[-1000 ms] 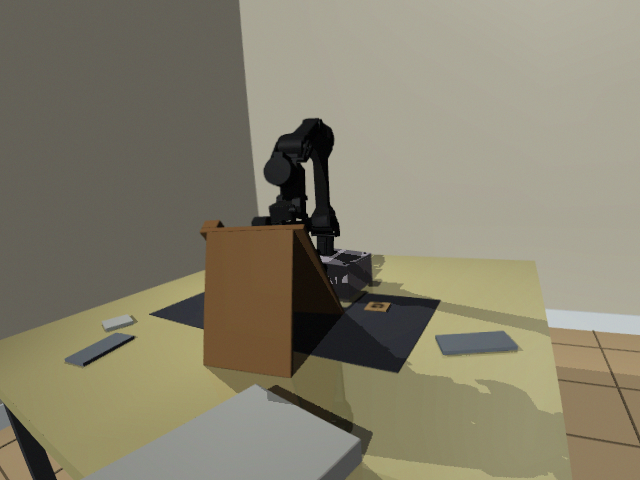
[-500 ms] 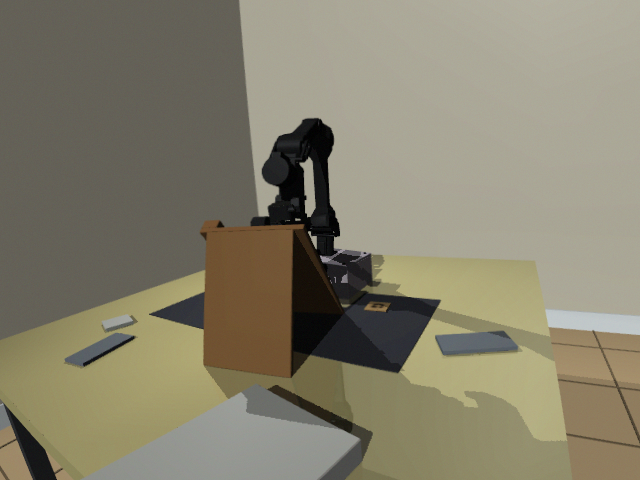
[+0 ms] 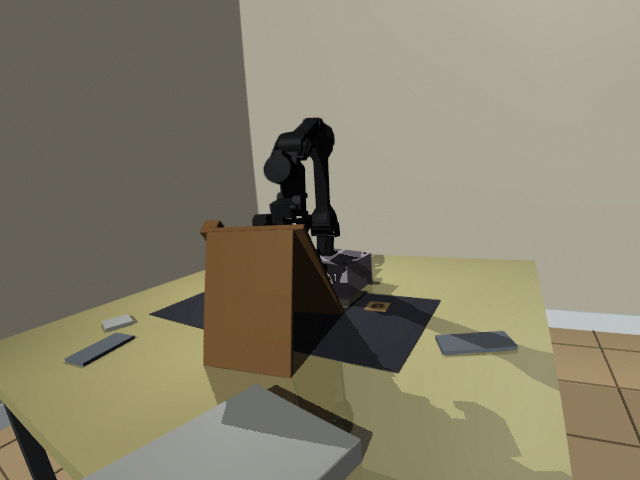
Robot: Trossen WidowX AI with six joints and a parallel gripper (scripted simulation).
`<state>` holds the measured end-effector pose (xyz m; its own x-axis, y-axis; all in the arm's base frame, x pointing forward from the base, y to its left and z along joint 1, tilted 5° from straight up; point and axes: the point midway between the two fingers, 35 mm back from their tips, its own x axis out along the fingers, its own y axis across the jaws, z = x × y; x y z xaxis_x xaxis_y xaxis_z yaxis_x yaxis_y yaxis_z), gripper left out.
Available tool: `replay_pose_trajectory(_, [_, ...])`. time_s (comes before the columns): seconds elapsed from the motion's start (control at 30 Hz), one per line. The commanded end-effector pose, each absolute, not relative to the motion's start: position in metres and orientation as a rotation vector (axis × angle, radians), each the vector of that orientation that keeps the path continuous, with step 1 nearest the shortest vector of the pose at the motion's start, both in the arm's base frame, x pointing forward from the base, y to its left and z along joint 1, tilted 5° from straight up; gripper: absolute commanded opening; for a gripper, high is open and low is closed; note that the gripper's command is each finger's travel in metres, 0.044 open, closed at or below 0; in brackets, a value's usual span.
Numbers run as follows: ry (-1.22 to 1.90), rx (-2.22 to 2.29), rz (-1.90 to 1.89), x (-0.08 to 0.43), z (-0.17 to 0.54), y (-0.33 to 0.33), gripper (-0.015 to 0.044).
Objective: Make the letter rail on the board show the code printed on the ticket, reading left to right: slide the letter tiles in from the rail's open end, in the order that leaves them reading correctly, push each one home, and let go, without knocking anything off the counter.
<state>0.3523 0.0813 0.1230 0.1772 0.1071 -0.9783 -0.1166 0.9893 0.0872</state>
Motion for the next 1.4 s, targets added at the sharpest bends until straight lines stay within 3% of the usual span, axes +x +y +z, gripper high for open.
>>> replay_pose_trajectory(0.0, [1.371, -0.006, 0.155, 0.350, 0.130, 0.080, 0.0000])
replay_pose_trajectory(0.8, [1.372, -0.006, 0.155, 0.339, 0.139, 0.078, 0.0000])
replay_pose_trajectory(1.37, [0.822, 0.049, 0.146, 0.264, 0.223, 0.016, 0.0440])
